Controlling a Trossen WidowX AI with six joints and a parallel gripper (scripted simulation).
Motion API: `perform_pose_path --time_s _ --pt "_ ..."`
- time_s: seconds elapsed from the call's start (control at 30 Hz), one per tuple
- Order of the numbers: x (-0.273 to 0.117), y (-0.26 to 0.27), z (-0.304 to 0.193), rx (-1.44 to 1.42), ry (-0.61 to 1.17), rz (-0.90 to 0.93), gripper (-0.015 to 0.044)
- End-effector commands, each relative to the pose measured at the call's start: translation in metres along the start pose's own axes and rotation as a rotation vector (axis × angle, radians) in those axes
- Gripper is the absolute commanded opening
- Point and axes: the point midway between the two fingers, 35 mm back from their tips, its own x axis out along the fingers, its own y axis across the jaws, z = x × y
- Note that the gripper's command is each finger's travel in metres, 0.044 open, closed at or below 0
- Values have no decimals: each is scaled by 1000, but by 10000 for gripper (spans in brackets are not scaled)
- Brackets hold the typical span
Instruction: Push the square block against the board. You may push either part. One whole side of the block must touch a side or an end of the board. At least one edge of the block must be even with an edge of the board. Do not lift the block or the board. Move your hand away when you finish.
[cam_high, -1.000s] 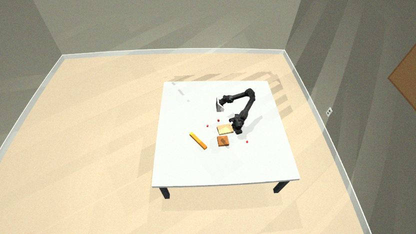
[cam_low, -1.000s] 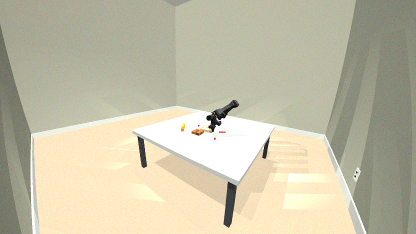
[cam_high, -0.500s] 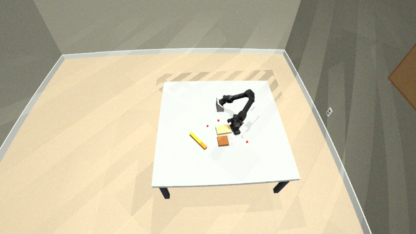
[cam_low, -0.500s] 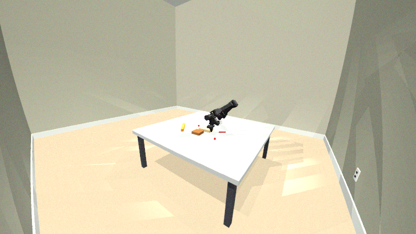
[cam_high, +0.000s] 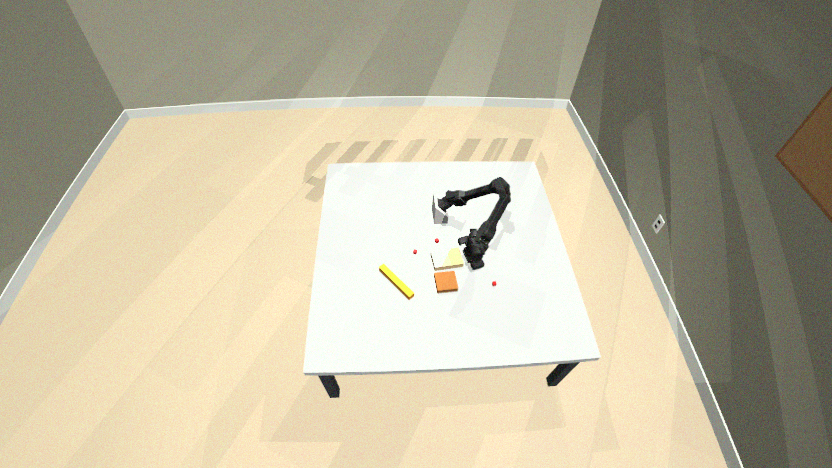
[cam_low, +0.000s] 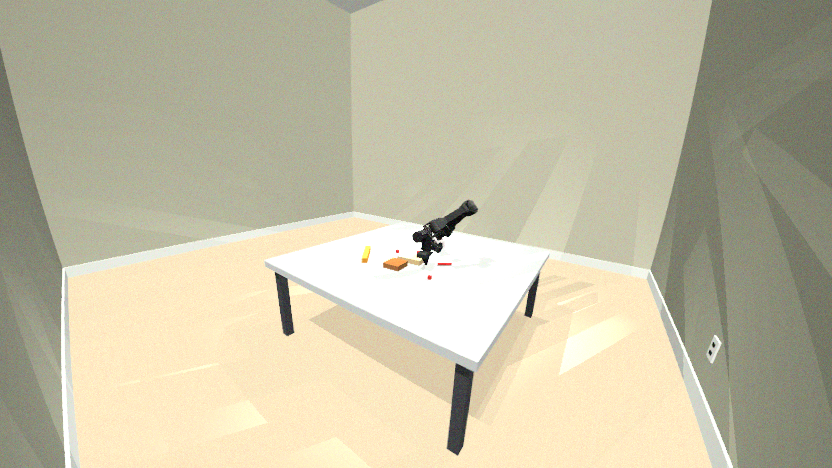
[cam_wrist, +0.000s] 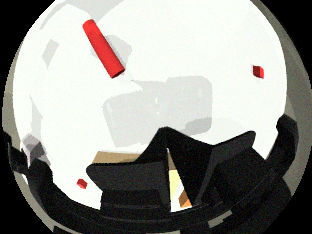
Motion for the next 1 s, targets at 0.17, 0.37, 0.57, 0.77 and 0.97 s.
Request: perform_pose_path --time_s 0.17,0.37,0.57,0.77,0.97 --pt "0 -1 16 1 0 -1 0" --pt "-1 0 26 1 -2 -2 0" --pt "-27 -1 23 0 1 0 0" --pt "-56 0 24 1 -2 -1 0" --pt "-56 5 19 86 1 -1 0"
